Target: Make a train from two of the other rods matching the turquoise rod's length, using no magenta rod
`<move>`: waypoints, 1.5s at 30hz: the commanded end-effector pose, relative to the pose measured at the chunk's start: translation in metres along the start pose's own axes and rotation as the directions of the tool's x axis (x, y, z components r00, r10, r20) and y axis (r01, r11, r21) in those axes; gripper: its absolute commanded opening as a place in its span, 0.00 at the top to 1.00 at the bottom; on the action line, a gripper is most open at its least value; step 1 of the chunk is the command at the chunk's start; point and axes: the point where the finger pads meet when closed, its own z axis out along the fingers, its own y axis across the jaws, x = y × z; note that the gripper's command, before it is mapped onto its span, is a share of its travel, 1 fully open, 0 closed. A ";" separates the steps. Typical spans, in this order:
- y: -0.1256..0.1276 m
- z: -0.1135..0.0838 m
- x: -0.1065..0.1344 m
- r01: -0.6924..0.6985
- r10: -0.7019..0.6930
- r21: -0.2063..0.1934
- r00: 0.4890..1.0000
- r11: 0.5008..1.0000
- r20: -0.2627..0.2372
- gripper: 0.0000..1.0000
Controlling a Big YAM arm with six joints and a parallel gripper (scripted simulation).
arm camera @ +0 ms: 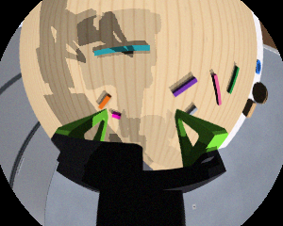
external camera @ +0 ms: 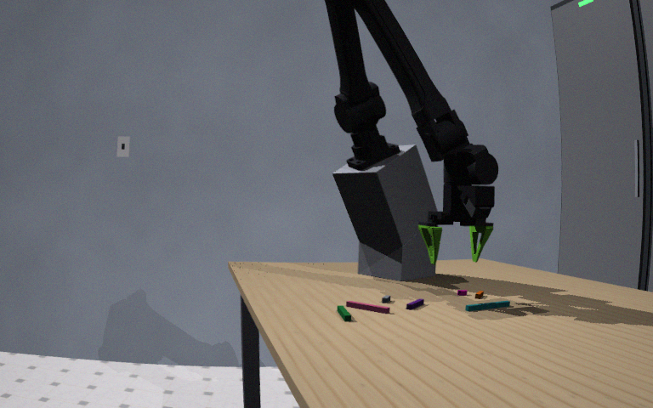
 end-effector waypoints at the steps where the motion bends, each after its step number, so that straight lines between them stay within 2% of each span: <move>1: -0.019 -0.005 -0.016 -0.183 0.183 -0.009 0.982 0.983 0.035 0.00; 6: -0.019 -0.005 -0.014 -0.178 0.178 -0.003 0.984 0.984 0.025 0.00; 8: -0.007 -0.008 -0.013 -0.146 0.146 -0.009 0.989 0.989 0.029 0.00; 9: -0.032 -0.003 -0.016 -0.301 0.301 -0.010 0.953 0.954 0.032 0.00; 14: -0.033 -0.004 -0.018 -0.296 0.296 -0.004 0.955 0.955 0.024 0.00; 16: -0.021 -0.007 -0.018 -0.268 0.268 -0.012 0.963 0.963 0.030 0.00; 17: -0.045 -0.002 -0.021 -0.411 0.411 -0.012 0.911 0.911 0.036 0.00; 22: -0.046 -0.002 -0.019 -0.407 0.407 -0.006 0.913 0.913 0.028 0.00; 23: -0.036 -0.007 -0.021 -0.384 0.384 -0.016 0.922 0.923 0.037 0.00; 24: -0.057 -0.001 -0.020 -0.504 0.505 -0.012 0.863 0.863 0.034 0.00; 29: -0.058 -0.001 -0.019 -0.501 0.501 -0.005 0.865 0.866 0.027 0.00; 30: -0.068 0.000 -0.021 -0.583 0.583 -0.014 0.811 0.812 0.035 0.00; 34: -0.065 -0.002 -0.021 -0.572 0.572 -0.011 0.819 0.820 0.031 0.00; 35: -0.077 0.001 -0.021 -0.645 0.645 -0.014 0.763 0.764 0.036 0.00; 38: -0.078 0.001 -0.021 -0.643 0.643 -0.008 0.765 0.766 0.032 0.00; 39: -0.085 0.001 -0.021 -0.692 0.692 -0.015 0.721 0.721 0.037 0.00; 41: -0.085 0.001 -0.020 -0.690 0.690 -0.009 0.723 0.724 0.033 0.00; 42: -0.090 0.002 -0.021 -0.725 0.725 -0.014 0.688 0.689 0.037 0.00; 45: -0.094 0.002 -0.021 -0.746 0.746 -0.013 0.665 0.666 0.037 0.00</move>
